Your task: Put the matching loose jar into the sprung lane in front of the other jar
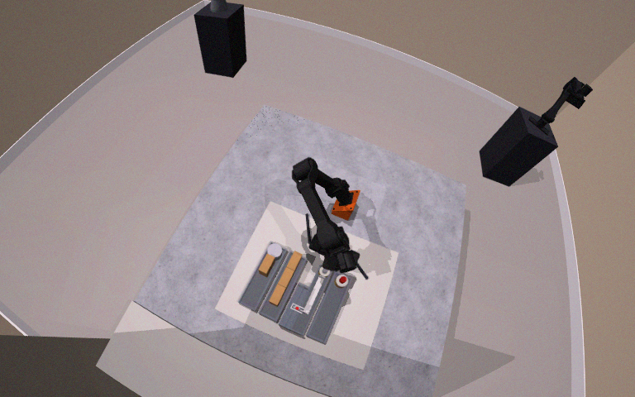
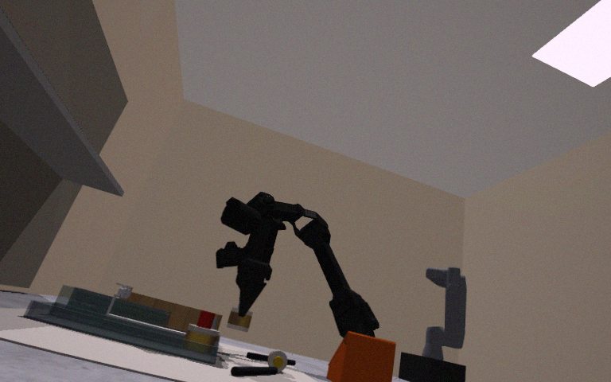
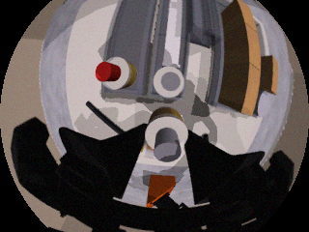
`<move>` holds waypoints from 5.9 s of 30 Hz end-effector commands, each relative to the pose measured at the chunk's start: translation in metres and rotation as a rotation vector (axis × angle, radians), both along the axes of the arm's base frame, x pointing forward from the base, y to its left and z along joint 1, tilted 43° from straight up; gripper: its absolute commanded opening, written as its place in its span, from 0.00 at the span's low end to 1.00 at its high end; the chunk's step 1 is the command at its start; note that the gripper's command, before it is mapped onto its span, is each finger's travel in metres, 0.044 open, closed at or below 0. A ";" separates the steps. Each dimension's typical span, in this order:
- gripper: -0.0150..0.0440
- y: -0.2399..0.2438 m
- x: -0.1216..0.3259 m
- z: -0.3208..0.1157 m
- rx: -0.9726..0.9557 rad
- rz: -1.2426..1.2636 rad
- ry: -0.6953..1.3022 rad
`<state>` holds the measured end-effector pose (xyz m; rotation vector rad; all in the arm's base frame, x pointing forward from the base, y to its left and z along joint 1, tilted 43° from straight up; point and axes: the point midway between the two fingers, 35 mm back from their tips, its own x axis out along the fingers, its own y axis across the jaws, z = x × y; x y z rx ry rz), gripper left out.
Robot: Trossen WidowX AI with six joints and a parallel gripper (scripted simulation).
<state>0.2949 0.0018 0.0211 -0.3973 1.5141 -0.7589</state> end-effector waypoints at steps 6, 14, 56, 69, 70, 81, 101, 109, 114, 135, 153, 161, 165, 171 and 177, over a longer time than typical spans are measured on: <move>0.25 -0.011 0.002 -0.015 -0.004 0.014 0.012; 0.25 -0.017 0.001 -0.021 -0.004 0.014 0.012; 0.25 -0.020 0.018 -0.021 -0.004 0.014 0.011; 0.25 -0.021 0.023 -0.021 -0.004 0.014 0.011; 0.25 -0.021 0.023 -0.021 -0.004 0.014 0.011; 0.25 -0.022 0.027 -0.021 -0.004 0.014 0.011; 0.25 -0.024 0.035 -0.021 -0.004 0.014 0.010; 0.25 -0.025 0.038 -0.021 -0.004 0.014 0.010; 0.25 -0.026 0.040 -0.021 -0.004 0.014 0.010; 0.25 -0.028 0.048 -0.019 -0.005 0.014 0.009; 0.25 -0.030 0.055 -0.017 -0.005 0.014 0.009; 0.25 -0.031 0.057 -0.015 -0.005 0.014 0.009; 0.25 -0.031 0.059 -0.015 -0.005 0.014 0.009; 0.25 -0.031 0.059 -0.015 -0.005 0.014 0.009; 0.25 -0.031 0.059 -0.015 -0.005 0.014 0.009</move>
